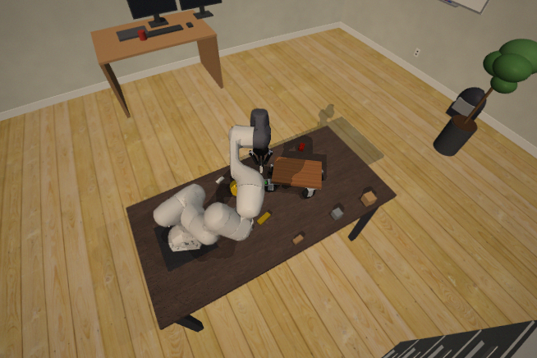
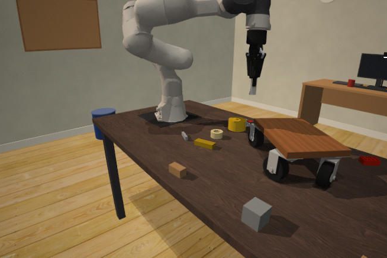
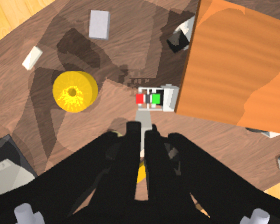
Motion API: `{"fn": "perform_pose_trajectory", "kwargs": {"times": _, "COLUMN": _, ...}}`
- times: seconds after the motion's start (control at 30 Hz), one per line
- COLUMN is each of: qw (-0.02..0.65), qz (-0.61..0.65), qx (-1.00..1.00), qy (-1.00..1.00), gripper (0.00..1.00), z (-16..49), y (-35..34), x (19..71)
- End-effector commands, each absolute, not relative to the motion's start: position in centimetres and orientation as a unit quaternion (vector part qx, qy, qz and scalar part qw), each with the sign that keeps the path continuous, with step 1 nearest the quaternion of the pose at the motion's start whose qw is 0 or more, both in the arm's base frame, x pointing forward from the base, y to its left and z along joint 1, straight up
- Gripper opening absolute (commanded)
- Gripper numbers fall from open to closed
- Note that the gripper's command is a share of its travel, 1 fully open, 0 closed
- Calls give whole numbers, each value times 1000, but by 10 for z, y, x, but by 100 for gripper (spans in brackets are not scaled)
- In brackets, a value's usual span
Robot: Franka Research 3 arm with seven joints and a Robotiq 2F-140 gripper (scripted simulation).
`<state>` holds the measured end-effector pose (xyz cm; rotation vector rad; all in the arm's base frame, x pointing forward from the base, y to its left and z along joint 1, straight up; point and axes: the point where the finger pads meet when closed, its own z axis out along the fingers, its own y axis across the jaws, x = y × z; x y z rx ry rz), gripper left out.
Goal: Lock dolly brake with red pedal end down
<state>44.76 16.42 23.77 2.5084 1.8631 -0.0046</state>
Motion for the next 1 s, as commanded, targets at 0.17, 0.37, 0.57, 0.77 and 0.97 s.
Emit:
{"fn": "perform_pose_trajectory", "kwargs": {"times": 0.17, "qw": 3, "qz": -2, "qx": 802, "qy": 598, "gripper": 0, "z": 234, "y": 171, "x": 444}}
{"fn": "perform_pose_trajectory", "kwargs": {"times": 0.37, "qw": 2, "qz": -2, "qx": 801, "qy": 598, "gripper": 0, "z": 219, "y": 171, "x": 444}}
{"fn": "perform_pose_trajectory", "kwargs": {"times": 0.57, "qw": 0, "qz": -2, "qx": 801, "qy": 599, "gripper": 0, "z": 197, "y": 173, "x": 443}}
{"fn": "perform_pose_trajectory", "kwargs": {"times": 0.77, "qw": 0, "qz": -2, "qx": 801, "qy": 599, "gripper": 0, "z": 196, "y": 173, "x": 443}}
{"fn": "perform_pose_trajectory", "kwargs": {"times": 0.97, "qw": 0, "qz": -2, "qx": 801, "qy": 599, "gripper": 0, "z": 196, "y": 173, "x": 443}}
